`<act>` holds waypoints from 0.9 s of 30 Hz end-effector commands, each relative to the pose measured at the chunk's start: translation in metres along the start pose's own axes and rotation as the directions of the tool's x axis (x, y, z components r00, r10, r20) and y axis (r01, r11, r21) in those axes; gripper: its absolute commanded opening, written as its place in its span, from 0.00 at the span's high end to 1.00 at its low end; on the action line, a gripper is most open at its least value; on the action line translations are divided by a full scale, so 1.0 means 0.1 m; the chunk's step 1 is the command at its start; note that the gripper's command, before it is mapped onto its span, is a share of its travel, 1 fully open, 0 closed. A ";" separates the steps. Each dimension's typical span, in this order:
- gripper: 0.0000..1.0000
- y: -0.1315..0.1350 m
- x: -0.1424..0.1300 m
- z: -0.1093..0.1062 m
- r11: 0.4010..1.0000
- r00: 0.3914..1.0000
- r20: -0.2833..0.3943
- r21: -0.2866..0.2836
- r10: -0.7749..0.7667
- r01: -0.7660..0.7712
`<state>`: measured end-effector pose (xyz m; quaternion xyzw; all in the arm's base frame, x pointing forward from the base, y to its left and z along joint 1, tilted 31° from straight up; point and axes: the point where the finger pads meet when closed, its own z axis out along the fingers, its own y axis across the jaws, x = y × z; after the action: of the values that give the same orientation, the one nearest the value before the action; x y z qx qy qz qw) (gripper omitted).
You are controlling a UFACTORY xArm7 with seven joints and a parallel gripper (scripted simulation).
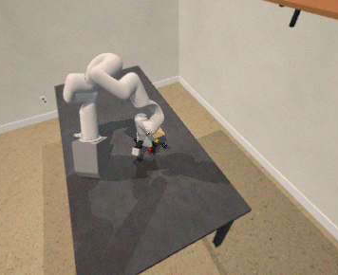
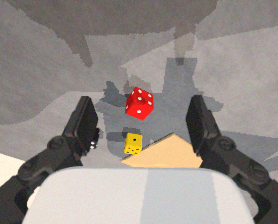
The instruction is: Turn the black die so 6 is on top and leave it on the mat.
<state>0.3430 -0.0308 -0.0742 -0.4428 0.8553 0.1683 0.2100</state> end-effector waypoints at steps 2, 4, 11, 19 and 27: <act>0.00 -0.01 0.00 -0.01 1.000 1.000 -0.001 0.002 0.000 0.000; 0.00 -0.01 0.00 -0.01 1.000 1.000 -0.001 0.002 0.000 0.000; 0.00 -0.01 0.00 -0.01 1.000 1.000 -0.001 0.002 0.000 0.000; 0.00 -0.04 -0.20 -0.01 1.000 1.000 -0.001 0.002 0.000 0.000; 0.00 -0.12 -0.72 -0.01 1.000 1.000 -0.001 0.002 0.000 0.000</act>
<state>0.3733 -0.0014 -0.0507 -0.4429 0.8548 0.1686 0.2117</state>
